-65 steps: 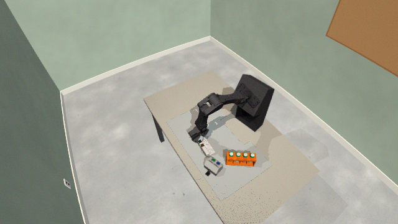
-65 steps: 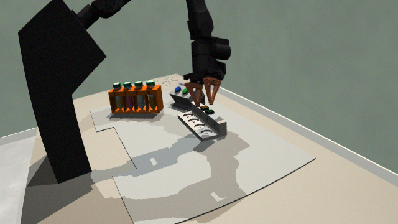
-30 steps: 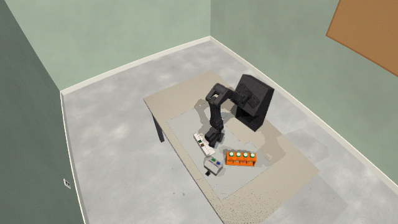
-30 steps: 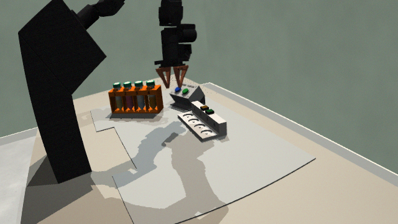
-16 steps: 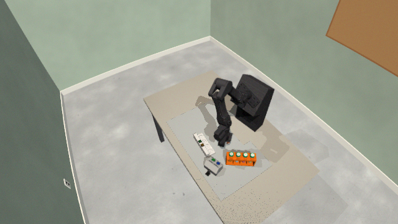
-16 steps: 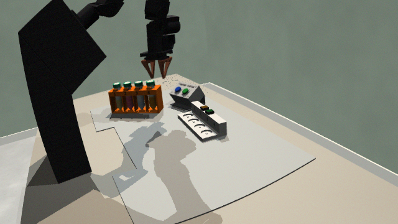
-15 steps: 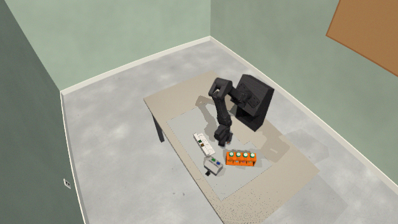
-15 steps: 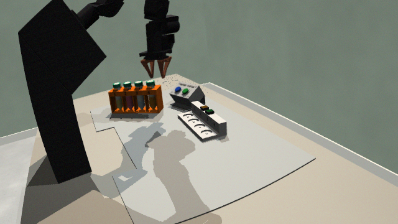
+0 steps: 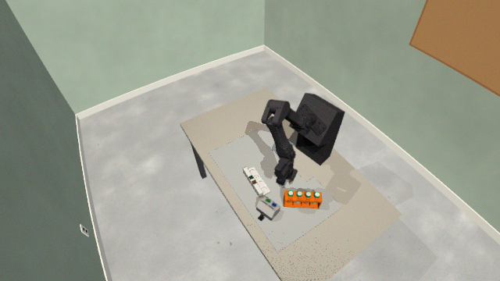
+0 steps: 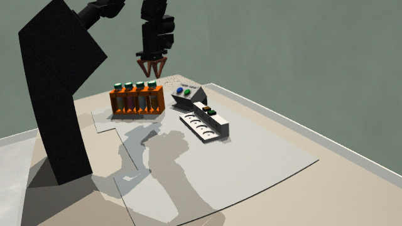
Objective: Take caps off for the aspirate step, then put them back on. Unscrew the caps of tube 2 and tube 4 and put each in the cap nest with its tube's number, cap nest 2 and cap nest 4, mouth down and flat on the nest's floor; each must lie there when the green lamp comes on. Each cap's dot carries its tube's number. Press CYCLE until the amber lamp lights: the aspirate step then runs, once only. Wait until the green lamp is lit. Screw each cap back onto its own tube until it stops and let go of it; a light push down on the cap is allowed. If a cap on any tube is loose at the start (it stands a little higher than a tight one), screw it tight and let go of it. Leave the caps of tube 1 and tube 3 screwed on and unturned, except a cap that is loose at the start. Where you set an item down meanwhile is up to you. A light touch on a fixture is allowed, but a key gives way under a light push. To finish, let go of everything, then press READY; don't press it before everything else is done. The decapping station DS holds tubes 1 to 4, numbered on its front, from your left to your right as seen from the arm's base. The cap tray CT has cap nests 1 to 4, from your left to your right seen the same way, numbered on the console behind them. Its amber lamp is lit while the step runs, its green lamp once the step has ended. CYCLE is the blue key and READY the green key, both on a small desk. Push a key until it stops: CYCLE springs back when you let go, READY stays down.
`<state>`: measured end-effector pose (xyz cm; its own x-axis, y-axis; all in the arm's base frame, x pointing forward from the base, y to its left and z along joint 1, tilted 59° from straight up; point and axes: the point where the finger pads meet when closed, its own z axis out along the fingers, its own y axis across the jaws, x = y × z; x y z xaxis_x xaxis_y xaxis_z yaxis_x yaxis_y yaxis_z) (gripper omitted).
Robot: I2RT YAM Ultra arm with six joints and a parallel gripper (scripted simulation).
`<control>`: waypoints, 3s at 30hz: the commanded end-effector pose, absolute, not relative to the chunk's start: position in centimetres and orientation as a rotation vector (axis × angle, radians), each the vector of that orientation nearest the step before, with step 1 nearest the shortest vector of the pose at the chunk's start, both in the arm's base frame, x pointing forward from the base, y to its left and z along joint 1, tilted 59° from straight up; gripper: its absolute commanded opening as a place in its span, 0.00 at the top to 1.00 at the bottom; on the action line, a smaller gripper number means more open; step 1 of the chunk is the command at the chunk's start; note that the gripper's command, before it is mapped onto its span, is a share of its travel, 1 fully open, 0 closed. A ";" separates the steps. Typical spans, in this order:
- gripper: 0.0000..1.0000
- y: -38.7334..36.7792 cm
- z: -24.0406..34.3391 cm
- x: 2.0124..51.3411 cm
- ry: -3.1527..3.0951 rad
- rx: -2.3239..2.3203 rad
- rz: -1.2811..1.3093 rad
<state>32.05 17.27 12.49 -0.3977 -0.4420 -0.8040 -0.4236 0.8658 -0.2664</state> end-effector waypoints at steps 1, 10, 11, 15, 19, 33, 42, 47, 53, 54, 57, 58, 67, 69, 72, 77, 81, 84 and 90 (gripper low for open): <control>0.51 18.3 12.6 31.7 2.086 -0.340 0.105; 0.51 21.2 11.6 30.4 2.127 0.010 0.304; 0.51 21.9 11.4 30.0 2.130 0.099 0.353; 0.51 22.7 11.2 29.7 2.130 0.188 0.402; 0.51 24.9 10.5 28.7 2.115 0.448 0.544; 0.51 29.3 9.2 26.7 1.998 0.997 0.827; 0.51 30.5 8.8 26.2 1.970 1.081 0.869; 0.51 30.7 8.2 27.2 1.970 1.081 0.869; 0.51 31.0 7.6 28.2 1.970 1.081 0.869; 0.51 31.1 7.4 28.4 1.970 1.081 0.869; 0.51 31.2 7.0 29.1 1.970 1.080 0.869; 0.51 31.2 7.0 29.1 1.970 1.080 0.869; 0.51 31.2 7.0 29.1 1.970 1.080 0.869; 0.51 31.2 7.0 29.1 1.970 1.080 0.869; 0.51 31.3 6.9 29.2 1.970 1.080 0.869; 0.51 31.4 6.8 29.4 1.970 1.080 0.869; 0.51 31.4 6.7 29.6 1.970 1.080 0.869; 0.51 31.4 6.6 29.6 1.970 1.080 0.869; 0.51 31.5 6.5 29.9 1.970 1.080 0.869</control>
<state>29.96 31.30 6.27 -0.3891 0.8816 -0.2672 0.4027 0.4237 0.8114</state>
